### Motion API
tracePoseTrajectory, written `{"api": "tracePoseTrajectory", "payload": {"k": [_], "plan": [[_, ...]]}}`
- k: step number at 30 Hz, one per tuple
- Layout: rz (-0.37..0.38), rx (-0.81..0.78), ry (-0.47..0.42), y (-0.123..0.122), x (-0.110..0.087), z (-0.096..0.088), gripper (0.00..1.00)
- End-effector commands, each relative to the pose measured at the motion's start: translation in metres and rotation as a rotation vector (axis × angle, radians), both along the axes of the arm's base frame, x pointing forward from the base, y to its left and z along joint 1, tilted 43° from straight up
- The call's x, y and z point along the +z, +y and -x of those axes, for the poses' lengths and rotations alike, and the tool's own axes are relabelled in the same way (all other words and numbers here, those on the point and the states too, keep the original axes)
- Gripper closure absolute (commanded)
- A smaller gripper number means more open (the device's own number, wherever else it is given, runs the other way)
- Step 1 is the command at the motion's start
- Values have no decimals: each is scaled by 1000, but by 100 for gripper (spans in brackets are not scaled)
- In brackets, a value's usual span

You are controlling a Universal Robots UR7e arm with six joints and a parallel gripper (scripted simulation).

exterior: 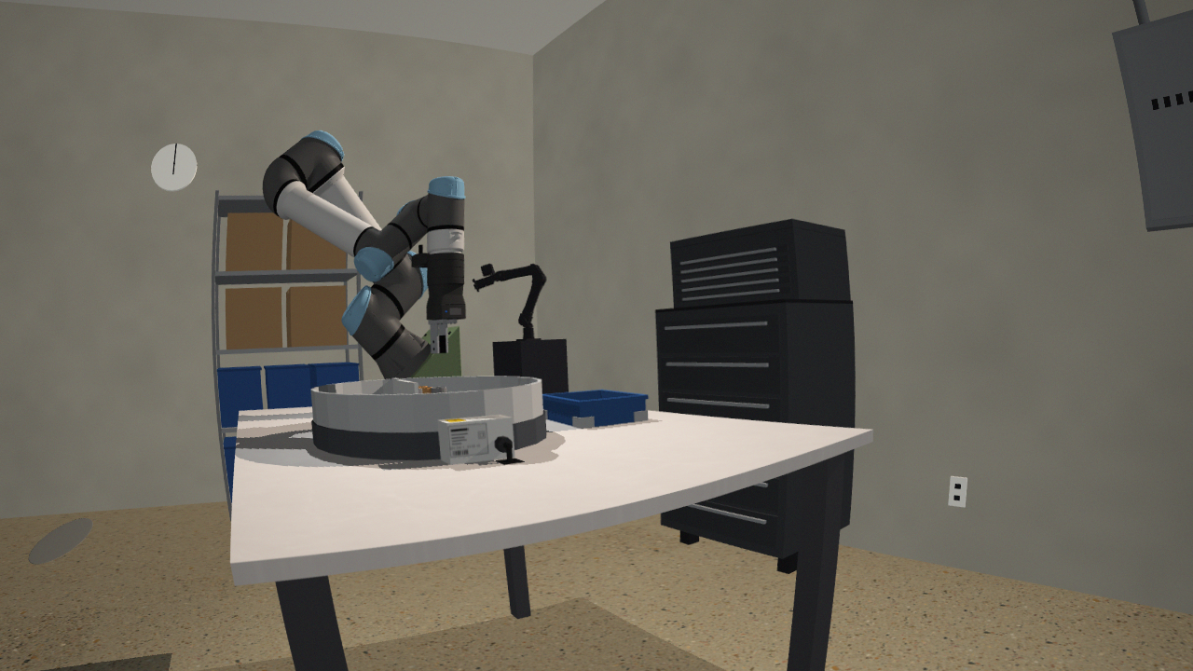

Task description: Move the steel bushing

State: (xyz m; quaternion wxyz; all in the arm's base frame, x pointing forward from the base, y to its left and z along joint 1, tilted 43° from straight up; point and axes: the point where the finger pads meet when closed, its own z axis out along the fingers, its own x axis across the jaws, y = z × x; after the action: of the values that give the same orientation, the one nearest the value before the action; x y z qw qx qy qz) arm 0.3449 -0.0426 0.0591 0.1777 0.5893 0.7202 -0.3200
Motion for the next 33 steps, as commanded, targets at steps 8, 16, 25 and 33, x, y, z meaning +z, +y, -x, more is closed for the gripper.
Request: {"api": "tracePoseTrajectory", "payload": {"k": [8, 16, 25, 33], "plan": [[-25, 139, 122, -24, -1, -3, 60], [-10, 54, 46, -9, 0, -1, 60], [-25, 139, 122, -24, -1, -3, 60], [-10, 54, 46, -9, 0, -1, 60]]}}
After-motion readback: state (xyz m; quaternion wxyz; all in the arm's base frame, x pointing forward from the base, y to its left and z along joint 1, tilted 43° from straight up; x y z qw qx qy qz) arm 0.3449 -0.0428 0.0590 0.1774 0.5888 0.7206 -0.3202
